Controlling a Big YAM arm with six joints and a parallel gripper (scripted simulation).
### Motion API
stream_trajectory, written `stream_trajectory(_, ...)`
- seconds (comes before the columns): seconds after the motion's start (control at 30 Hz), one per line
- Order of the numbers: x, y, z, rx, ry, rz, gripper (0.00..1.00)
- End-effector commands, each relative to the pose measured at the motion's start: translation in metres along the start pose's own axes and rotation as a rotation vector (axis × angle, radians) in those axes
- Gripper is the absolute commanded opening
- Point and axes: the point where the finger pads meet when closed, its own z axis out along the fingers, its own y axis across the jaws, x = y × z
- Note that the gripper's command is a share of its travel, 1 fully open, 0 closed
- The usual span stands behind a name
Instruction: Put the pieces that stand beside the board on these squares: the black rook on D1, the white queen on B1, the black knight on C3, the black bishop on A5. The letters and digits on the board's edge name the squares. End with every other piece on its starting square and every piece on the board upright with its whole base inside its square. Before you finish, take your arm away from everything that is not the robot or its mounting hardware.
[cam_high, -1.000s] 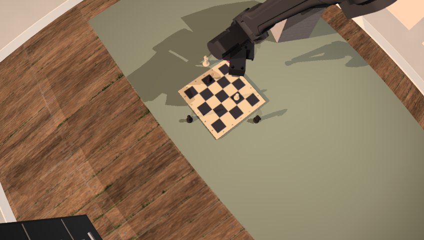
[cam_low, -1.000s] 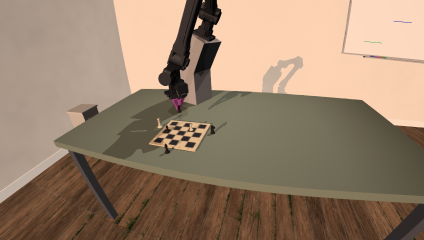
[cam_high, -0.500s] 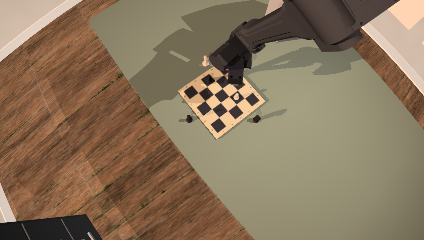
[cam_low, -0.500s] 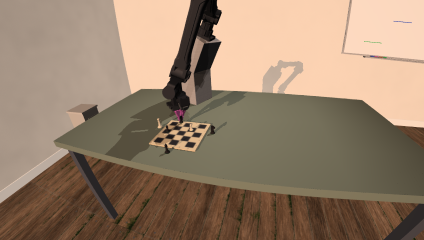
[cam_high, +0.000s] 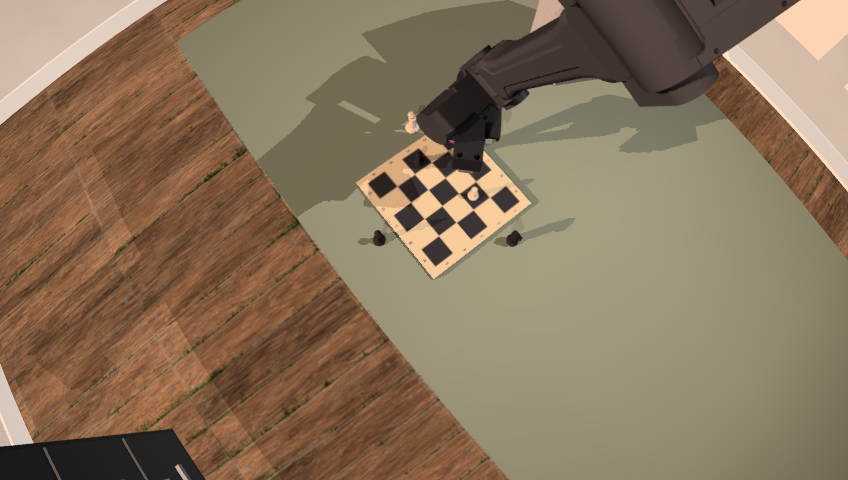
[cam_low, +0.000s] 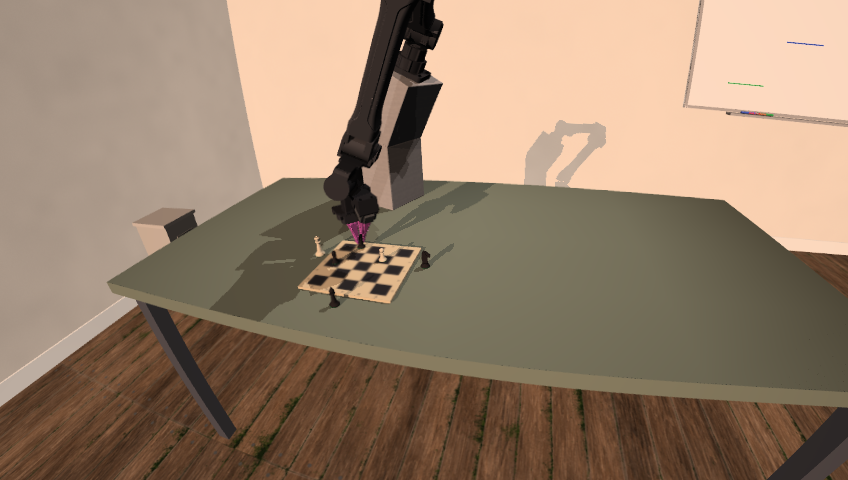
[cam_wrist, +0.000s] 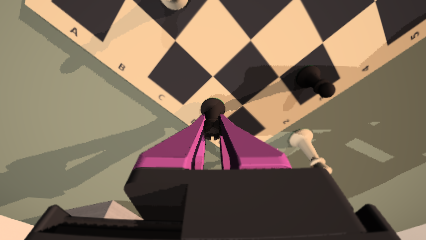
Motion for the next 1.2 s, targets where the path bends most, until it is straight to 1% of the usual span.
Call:
stream_trajectory(0.0,-0.0045,-0.0005,-0.0014,0.006,-0.009,0.0,0.0)
stream_trajectory(0.93,-0.0045,-0.0005,-0.0013,0.006,-0.009,0.0,0.0)
stream_trajectory(1.17,-0.0013,0.0008,0.005,0.002,-0.005,0.001,0.0)
